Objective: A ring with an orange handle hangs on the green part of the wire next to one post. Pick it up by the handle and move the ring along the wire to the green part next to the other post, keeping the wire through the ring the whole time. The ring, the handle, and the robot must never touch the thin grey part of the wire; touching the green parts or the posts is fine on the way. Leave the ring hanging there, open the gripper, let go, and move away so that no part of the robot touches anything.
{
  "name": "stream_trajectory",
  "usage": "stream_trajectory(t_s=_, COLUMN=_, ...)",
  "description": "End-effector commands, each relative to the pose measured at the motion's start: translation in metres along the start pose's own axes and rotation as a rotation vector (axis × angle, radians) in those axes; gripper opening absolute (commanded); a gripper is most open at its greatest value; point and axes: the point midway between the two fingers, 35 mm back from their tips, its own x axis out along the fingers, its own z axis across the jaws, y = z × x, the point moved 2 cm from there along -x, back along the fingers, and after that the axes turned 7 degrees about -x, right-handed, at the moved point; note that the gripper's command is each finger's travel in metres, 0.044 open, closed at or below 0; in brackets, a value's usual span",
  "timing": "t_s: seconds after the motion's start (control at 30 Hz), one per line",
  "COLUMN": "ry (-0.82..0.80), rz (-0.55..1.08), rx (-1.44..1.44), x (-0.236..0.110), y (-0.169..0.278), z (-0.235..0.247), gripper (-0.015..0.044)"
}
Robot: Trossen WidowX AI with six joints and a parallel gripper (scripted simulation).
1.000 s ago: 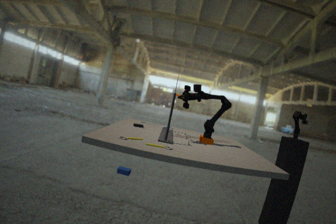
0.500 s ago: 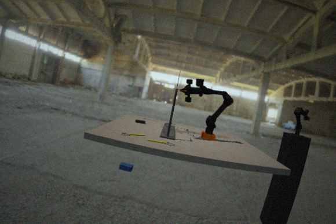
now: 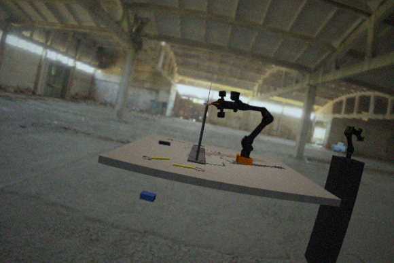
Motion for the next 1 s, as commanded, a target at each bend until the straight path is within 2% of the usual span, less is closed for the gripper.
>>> stream_trajectory(t_s=0.0, ry=-0.030, rz=0.002, rx=0.023, x=-0.002, y=-0.001, z=0.010, gripper=-0.0150)
stream_trajectory(t_s=0.97, ry=-0.138, rz=0.013, rx=0.210, x=-0.009, y=-0.009, z=0.041, gripper=-0.0150)
